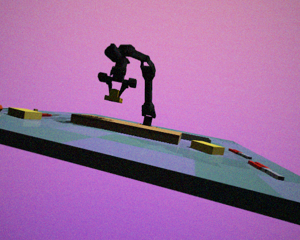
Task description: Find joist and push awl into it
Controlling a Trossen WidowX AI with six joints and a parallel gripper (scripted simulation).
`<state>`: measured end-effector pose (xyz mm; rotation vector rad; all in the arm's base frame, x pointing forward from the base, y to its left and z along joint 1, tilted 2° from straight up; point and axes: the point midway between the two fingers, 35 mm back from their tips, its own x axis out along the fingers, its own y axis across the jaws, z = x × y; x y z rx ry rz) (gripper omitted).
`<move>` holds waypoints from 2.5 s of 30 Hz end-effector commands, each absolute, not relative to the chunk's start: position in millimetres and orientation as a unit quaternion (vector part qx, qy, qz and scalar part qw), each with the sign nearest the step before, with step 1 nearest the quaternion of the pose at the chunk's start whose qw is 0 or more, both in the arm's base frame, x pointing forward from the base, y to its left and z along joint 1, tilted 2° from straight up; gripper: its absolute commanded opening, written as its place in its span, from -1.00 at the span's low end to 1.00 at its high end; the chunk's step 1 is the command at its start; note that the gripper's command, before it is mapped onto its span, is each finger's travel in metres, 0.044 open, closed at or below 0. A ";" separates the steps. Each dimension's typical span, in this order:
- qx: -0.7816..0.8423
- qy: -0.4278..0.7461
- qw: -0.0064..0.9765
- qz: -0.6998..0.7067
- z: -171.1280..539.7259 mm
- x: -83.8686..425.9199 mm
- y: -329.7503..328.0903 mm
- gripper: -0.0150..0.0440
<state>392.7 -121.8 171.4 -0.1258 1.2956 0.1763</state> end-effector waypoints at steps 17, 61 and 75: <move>-0.154 0.577 0.773 0.212 170.3 398.1 21.7 -0.49; -0.342 0.480 0.650 0.480 158.6 249.9 272.0 -0.49; -0.392 0.436 0.592 0.553 153.9 172.3 315.7 -0.49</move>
